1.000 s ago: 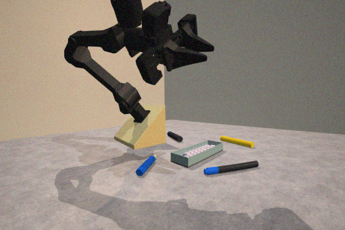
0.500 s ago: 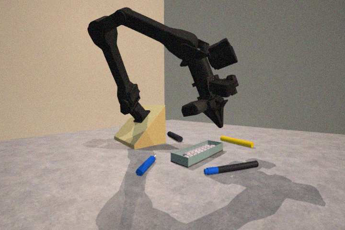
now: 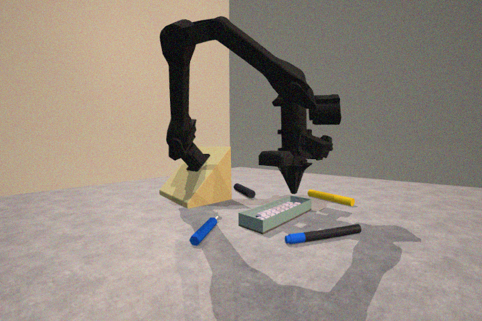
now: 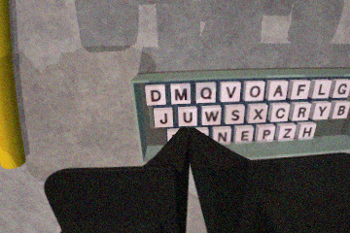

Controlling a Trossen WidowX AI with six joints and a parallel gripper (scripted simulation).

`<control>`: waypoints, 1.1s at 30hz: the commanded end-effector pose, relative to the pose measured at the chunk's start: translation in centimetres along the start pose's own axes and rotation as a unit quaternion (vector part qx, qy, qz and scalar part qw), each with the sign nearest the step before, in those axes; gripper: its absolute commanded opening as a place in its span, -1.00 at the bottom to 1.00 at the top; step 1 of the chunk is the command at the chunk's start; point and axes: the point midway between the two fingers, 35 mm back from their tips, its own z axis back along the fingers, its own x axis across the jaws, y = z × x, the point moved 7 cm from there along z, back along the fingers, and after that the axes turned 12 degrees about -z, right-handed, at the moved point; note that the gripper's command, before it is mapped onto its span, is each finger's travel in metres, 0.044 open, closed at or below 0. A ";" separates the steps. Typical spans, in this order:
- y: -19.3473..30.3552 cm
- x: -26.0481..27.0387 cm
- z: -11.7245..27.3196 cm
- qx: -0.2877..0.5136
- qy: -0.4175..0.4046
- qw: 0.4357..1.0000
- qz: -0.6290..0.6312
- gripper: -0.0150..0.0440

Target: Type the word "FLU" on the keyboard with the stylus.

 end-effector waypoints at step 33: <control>-2.5 -11.3 0.0 0.000 0.009 1.000 0.001 -0.49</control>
